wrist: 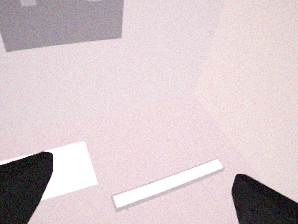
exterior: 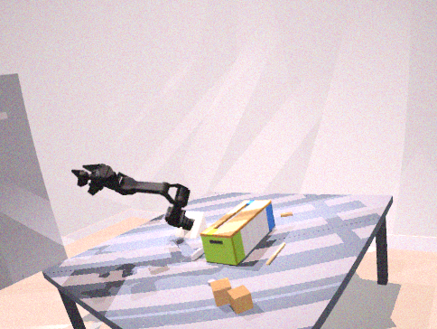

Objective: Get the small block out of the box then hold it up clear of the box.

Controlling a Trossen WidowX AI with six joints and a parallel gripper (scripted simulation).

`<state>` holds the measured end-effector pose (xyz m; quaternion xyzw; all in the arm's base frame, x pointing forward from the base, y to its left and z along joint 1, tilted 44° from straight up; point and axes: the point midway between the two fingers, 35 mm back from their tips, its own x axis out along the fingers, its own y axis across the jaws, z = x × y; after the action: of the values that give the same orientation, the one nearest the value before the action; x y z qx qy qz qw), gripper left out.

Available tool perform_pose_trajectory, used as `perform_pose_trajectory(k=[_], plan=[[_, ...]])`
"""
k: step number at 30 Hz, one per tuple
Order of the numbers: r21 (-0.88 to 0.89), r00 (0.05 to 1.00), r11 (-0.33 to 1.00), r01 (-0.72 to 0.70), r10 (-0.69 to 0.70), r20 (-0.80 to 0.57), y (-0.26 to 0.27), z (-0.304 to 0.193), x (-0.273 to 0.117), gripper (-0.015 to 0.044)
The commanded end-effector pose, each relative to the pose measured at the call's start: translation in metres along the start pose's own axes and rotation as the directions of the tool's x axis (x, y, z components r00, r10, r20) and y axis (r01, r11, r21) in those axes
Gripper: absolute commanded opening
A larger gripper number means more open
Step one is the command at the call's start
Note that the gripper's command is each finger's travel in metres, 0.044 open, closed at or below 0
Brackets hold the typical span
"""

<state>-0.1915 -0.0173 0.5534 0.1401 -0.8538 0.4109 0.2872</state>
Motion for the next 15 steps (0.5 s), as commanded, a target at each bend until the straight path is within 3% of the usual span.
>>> perform_pose_trajectory(k=[1,8,15], plan=[[0.004,1.000,1.000,0.000,0.000,0.002,0.000,0.001,0.000,0.0400],[0.221,0.989,0.975,0.004,-0.036,0.140,-0.011,0.035,0.003,0.0400],[0.499,0.934,0.863,-0.077,-0.113,0.339,-0.035,0.086,-0.004,0.0400]])
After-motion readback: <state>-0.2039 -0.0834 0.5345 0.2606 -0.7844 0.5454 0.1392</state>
